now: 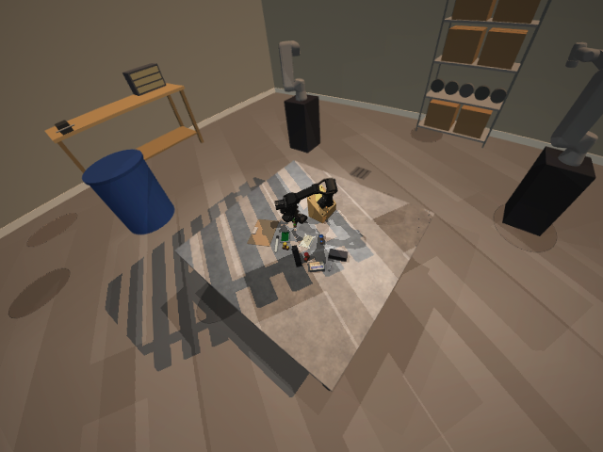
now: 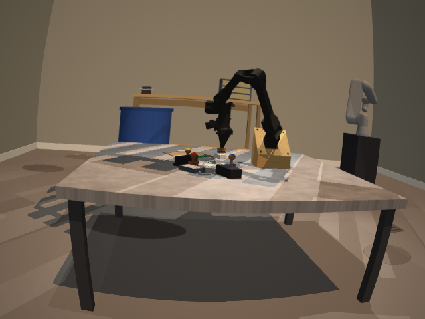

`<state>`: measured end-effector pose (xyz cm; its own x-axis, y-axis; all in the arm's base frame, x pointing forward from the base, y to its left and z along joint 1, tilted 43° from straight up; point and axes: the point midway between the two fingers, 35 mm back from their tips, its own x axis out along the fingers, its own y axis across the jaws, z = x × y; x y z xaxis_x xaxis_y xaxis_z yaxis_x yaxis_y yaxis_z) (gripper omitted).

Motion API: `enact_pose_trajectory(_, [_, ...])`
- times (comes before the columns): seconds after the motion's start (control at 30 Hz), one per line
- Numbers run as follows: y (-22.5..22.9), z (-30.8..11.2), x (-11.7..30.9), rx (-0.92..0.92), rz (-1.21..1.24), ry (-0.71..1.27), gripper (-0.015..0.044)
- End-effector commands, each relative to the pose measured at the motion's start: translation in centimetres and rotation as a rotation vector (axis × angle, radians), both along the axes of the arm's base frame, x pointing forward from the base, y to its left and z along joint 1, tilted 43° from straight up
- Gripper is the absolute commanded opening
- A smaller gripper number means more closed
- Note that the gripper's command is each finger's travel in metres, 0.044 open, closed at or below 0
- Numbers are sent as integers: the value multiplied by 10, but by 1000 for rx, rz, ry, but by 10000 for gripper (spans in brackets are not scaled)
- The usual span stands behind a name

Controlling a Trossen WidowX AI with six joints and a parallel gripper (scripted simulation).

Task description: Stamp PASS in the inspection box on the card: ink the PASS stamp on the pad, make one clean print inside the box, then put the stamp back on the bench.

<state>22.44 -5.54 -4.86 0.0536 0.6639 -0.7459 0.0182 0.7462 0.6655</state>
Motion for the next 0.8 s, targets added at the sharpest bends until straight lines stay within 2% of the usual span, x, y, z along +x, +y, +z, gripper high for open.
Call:
enact_pose_trajectory(0.0, [-2, 1, -1, -3, 6, 0, 0])
enact_pose_trajectory(0.77, [-9, 10, -2, -2, 6, 1, 0])
